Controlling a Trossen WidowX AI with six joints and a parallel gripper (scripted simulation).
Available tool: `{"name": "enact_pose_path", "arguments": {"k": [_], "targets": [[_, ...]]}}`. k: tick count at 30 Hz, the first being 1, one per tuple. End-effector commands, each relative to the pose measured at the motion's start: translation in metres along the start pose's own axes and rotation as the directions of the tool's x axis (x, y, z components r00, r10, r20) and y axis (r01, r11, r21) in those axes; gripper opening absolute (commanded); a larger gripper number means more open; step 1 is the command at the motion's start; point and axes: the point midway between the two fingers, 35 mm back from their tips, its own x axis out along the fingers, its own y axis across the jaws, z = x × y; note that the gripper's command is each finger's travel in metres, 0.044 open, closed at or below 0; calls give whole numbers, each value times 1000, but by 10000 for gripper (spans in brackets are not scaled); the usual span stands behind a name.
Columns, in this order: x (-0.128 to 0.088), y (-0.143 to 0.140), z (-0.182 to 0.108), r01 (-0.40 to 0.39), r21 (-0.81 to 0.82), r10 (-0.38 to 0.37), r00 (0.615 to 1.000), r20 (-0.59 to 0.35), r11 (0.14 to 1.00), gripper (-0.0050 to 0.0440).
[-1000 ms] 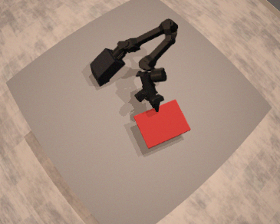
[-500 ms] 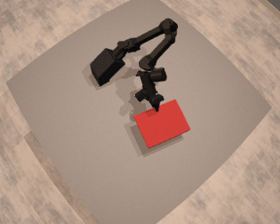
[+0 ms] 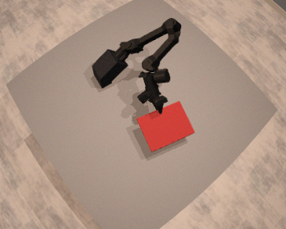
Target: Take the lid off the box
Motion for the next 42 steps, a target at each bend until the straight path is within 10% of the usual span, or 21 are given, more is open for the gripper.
{"name": "enact_pose_path", "arguments": {"k": [1, 42], "targets": [[0, 1, 0, 3, 0, -3, 1000, 0, 1000, -50], [-1, 8, 1, -12, 0, 12, 1000, 1, 1000, -50]]}}
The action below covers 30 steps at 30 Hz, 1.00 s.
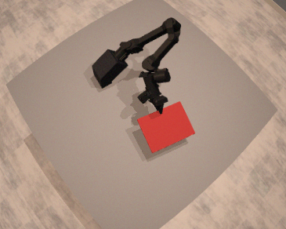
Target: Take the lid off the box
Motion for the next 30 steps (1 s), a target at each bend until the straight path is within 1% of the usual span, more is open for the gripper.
{"name": "enact_pose_path", "arguments": {"k": [1, 8, 12, 30], "targets": [[1, -2, 0, 9, 0, -9, 1000, -1, 1000, -50], [1, -1, 0, 12, 0, -12, 1000, 0, 1000, -50], [-3, 6, 0, 23, 2, -23, 1000, 0, 1000, -50], [-13, 28, 0, 23, 2, -23, 1000, 0, 1000, -50]]}}
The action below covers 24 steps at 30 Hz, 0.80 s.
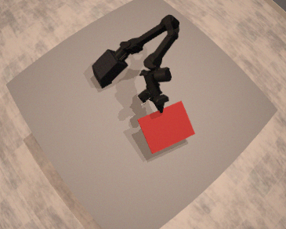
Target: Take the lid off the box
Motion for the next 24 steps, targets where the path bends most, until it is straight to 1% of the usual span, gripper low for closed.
{"name": "enact_pose_path", "arguments": {"k": [1, 24], "targets": [[-2, 5, -2, 5, -3, -5, 1000, -6, 1000, -50], [-11, 33, -2, 5, -3, -5, 1000, -6, 1000, -50]]}}
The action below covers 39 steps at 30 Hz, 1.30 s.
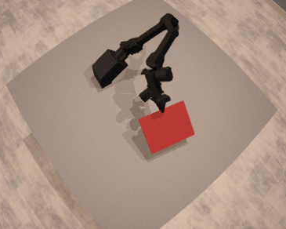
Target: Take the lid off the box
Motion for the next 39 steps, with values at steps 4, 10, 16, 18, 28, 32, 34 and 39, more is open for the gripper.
{"name": "enact_pose_path", "arguments": {"k": [4, 10, 16, 18, 28, 32, 34, 39], "targets": [[-4, 15, -2, -8, -8, 8, 1000, -5, 1000, -50], [-8, 21, -2, -8, -8, 8, 1000, -5, 1000, -50], [-12, 26, -2, -8, -8, 8, 1000, -5, 1000, -50], [-14, 28, -2, -8, -8, 8, 1000, -5, 1000, -50], [-23, 39, -2, -8, -8, 8, 1000, -5, 1000, -50], [-26, 43, -2, -8, -8, 8, 1000, -5, 1000, -50], [-26, 43, -2, -8, -8, 8, 1000, -5, 1000, -50], [-32, 50, -2, -8, -8, 8, 1000, -5, 1000, -50]]}}
